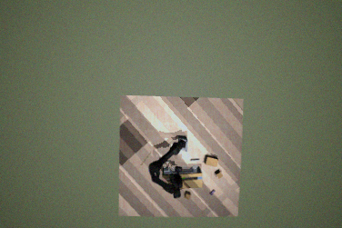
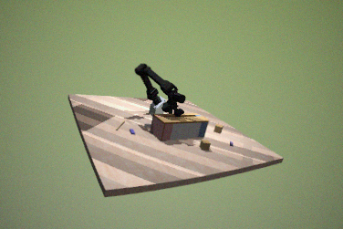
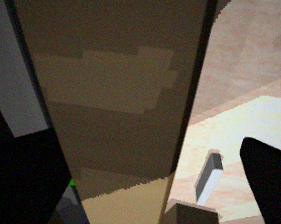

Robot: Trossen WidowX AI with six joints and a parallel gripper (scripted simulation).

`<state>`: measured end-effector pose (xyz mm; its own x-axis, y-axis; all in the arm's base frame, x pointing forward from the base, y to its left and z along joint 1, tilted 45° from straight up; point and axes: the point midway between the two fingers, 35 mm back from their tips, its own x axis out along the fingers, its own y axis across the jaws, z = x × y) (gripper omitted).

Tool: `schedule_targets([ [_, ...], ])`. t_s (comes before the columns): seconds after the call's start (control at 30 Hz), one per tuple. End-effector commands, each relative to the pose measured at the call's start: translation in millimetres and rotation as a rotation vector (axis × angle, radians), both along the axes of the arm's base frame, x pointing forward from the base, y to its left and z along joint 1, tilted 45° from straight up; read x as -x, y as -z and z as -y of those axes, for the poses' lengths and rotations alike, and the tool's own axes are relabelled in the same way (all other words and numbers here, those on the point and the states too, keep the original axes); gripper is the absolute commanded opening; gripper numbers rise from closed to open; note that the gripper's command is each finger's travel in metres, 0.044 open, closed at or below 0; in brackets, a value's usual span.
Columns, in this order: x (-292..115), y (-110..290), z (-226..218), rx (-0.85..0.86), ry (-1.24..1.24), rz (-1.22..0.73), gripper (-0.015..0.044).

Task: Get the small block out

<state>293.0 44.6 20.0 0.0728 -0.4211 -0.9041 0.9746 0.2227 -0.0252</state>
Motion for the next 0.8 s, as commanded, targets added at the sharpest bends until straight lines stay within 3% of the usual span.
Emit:
schedule_targets([
  [0.0, 3.5, 10.1, -7.2, -0.001, 0.001, -0.008, 0.04],
  [0.77, 14.2, 50.6, -46.6, -0.004, 0.001, -0.008, 0.04],
])
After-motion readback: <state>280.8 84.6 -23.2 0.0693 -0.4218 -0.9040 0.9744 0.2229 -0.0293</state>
